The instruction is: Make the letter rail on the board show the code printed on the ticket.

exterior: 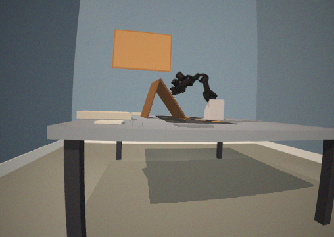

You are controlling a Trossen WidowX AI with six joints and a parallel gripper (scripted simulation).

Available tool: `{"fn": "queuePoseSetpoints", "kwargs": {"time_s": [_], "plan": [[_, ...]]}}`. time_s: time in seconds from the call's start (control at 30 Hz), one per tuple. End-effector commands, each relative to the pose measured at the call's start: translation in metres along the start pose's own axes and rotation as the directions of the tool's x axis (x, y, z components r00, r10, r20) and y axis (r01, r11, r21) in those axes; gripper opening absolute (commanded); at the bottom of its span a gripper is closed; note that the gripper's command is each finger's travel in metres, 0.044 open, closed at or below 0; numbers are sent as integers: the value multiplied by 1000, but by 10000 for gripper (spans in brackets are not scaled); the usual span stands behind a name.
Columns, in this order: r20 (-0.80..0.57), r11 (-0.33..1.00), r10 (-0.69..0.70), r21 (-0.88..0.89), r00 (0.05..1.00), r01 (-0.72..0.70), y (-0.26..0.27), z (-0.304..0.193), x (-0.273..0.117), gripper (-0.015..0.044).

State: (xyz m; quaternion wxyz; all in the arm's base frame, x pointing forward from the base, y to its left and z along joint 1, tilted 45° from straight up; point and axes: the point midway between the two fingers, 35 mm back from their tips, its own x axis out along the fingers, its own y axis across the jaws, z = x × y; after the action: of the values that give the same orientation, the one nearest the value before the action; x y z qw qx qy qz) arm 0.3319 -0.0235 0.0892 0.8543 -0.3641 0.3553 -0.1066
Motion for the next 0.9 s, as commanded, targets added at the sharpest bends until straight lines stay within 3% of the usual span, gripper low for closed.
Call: {"fn": "queuePoseSetpoints", "kwargs": {"time_s": [0.0, 0.87], "plan": [[8, 1000, -2, 3, 1000, 2, -5, 3, -1, 0], [8, 1000, -2, 2, 1000, 2, -20, 3, -1, 0]]}}
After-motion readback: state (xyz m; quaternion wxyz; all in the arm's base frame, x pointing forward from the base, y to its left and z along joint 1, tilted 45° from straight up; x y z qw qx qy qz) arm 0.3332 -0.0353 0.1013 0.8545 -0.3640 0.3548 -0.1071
